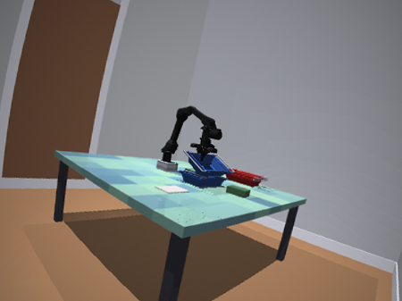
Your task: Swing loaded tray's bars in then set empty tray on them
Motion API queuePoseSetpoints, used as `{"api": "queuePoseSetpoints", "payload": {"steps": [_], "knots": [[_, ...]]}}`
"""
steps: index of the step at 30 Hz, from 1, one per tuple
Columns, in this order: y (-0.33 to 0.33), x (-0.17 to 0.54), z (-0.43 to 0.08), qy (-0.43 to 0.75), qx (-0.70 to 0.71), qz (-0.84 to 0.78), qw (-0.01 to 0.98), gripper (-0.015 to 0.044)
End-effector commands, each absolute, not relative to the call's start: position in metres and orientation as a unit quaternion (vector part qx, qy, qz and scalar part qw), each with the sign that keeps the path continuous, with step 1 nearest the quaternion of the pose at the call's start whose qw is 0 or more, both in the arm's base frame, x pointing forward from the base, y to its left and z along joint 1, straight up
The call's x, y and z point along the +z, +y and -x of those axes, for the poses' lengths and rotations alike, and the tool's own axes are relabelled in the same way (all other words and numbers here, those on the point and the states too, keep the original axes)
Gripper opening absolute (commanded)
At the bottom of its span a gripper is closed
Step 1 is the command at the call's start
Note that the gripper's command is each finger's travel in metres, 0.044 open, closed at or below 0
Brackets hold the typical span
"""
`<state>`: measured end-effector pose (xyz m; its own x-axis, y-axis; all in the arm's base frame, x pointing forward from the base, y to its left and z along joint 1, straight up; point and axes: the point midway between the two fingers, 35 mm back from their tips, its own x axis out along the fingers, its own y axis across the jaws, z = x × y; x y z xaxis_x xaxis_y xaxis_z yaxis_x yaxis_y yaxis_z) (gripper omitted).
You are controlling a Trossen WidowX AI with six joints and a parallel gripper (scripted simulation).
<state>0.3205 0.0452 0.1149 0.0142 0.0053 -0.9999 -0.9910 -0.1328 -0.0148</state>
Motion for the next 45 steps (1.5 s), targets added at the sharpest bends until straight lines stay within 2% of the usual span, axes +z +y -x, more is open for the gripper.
{"api": "queuePoseSetpoints", "payload": {"steps": [1, 45], "knots": [[0.045, 0.115, -0.320, 0.458, 0.526, 0.538, 0.474, 0.0000], [0.043, 0.088, -0.303, 0.458, 0.526, 0.537, 0.474, 0.0000]]}}
